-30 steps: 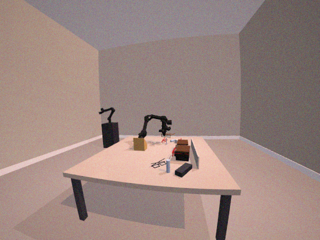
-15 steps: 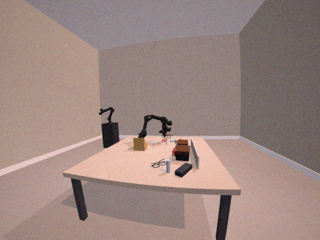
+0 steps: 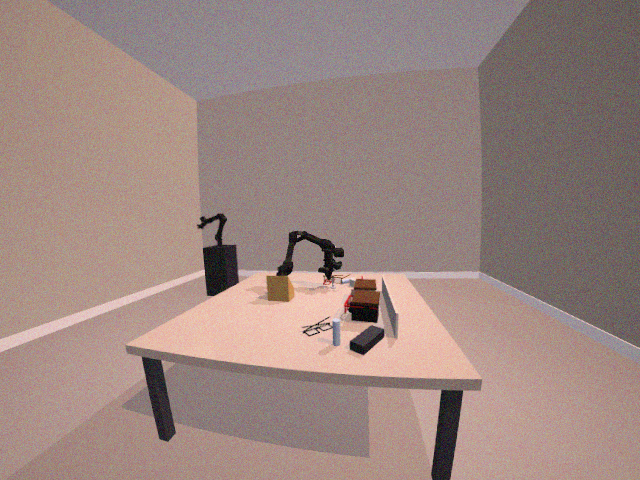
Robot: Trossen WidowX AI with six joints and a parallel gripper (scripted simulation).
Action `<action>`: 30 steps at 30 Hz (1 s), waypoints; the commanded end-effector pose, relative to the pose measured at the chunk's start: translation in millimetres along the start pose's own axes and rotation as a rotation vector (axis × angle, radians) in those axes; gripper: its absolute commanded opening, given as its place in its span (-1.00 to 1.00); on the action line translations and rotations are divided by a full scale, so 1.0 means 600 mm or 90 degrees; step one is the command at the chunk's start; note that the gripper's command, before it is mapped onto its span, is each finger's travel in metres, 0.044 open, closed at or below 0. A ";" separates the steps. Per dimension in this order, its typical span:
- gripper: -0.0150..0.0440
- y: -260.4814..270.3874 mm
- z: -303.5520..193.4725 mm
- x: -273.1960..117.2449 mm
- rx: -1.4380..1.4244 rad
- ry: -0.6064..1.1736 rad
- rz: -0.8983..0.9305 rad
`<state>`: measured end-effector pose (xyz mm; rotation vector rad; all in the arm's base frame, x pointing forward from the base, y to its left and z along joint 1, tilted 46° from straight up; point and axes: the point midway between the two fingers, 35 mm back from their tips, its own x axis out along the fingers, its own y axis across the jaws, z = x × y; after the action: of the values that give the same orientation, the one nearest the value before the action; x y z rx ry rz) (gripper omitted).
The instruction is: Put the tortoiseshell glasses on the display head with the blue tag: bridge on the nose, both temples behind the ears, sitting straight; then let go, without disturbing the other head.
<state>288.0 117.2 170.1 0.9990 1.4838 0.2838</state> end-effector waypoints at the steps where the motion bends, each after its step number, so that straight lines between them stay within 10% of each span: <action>1: -0.49 -0.007 0.002 0.002 0.003 -0.002 -0.001; 30: -0.49 -0.034 0.023 0.002 0.003 -0.002 -0.002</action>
<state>290.9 103.8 158.3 0.9970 1.4745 0.2821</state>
